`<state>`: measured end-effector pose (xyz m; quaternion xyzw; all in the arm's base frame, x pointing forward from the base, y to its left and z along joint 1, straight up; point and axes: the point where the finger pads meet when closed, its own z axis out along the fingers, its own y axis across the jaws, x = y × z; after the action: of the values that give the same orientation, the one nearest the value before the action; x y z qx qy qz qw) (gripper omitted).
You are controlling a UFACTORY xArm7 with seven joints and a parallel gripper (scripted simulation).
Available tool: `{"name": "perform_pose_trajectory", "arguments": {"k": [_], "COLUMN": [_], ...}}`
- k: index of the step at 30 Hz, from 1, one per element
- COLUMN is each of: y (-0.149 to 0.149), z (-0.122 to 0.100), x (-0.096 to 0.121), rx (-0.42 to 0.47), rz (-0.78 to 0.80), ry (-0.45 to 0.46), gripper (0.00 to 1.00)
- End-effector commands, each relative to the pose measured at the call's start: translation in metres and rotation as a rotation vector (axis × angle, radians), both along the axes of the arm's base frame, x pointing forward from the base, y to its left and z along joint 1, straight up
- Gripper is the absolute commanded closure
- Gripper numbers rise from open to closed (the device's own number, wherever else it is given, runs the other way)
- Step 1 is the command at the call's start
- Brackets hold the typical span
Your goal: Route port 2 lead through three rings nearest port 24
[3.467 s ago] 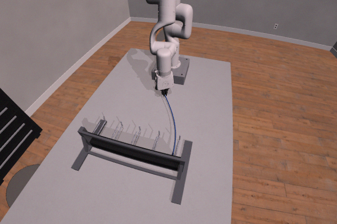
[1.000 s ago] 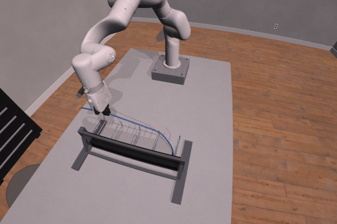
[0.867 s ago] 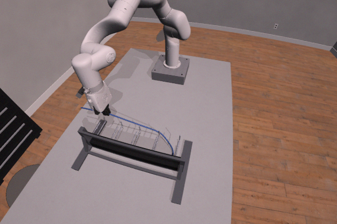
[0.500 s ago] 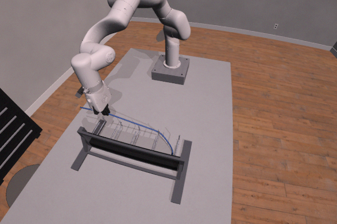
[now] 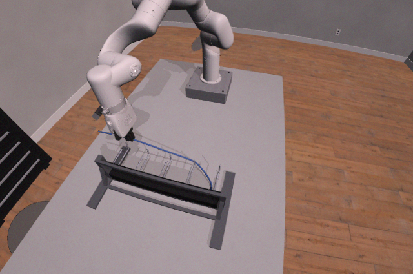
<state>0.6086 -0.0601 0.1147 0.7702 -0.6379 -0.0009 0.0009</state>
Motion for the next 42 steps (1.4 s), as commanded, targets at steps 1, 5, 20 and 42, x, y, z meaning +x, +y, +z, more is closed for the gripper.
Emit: {"name": "perform_pose_trajectory", "arguments": {"k": [1, 5, 20, 42], "y": [-0.001, -0.001, -0.001, -0.001], "z": [0.003, 0.002, -0.005, -0.036], "x": [0.002, 0.002, 0.002, 0.002], "rx": [-0.001, -0.001, -0.001, -0.001], "rz": [-0.001, -0.001, -0.001, -0.001], "ry": [-0.006, -0.006, -0.006, -0.006], "gripper": [1.00, 1.00, 1.00, 1.00]}}
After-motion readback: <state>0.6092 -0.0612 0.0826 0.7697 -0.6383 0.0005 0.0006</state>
